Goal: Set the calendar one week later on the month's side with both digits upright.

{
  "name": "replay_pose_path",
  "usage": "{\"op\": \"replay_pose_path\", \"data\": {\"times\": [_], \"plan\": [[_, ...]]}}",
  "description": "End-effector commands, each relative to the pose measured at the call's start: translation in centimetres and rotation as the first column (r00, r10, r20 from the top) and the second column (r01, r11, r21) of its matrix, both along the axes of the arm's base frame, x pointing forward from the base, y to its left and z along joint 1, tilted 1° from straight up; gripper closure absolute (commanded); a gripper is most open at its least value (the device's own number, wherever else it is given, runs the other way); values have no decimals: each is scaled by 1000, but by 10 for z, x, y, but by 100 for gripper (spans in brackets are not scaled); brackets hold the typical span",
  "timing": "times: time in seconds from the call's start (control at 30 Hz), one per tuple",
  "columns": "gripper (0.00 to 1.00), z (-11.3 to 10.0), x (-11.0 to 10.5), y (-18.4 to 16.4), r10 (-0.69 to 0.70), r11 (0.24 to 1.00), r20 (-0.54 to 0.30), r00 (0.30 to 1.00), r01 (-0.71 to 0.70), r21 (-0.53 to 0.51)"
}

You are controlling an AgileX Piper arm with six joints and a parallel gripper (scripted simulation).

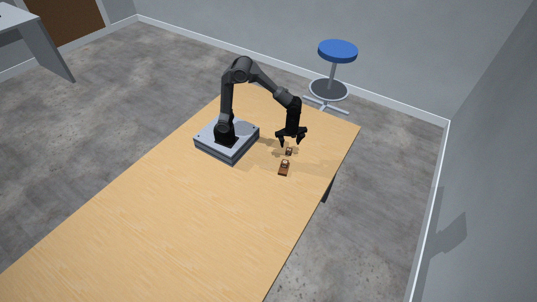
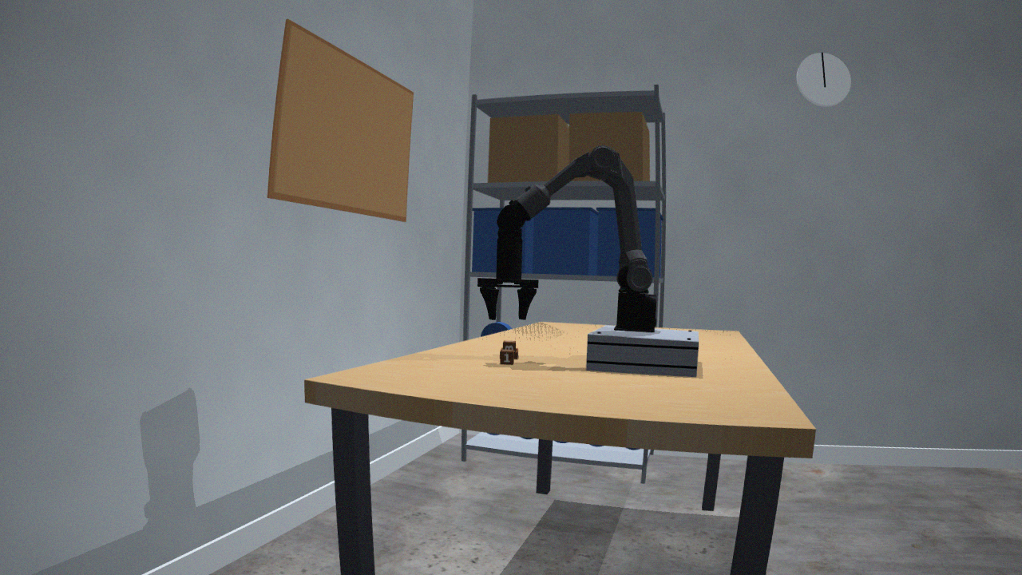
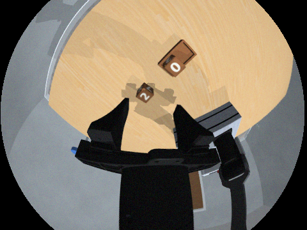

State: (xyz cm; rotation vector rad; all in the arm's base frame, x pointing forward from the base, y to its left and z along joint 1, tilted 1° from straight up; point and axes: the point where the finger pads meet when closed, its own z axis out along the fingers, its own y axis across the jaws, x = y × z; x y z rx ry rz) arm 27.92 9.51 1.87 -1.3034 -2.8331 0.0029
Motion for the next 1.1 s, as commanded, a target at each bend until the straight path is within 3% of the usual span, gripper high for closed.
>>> {"op": "replay_pose_path", "data": {"times": [0.0,0.1,0.17,0.33,0.6,0.63,1.07], "plan": [[0,-2,-2,6,-107,994,2,994,107,-12],[0,-4,-4,15,-260,966,2,966,260,-15],[0,-4,-4,15,-260,966,2,966,260,-15],[0,-6,-8,24,-425,905,5,905,425,-17],[0,-7,-9,28,-487,873,5,873,487,-18],[39,-7,-9,28,-487,873,5,873,487,-18],[39,-7,-9,28,-487,873,5,873,487,-18]]}}
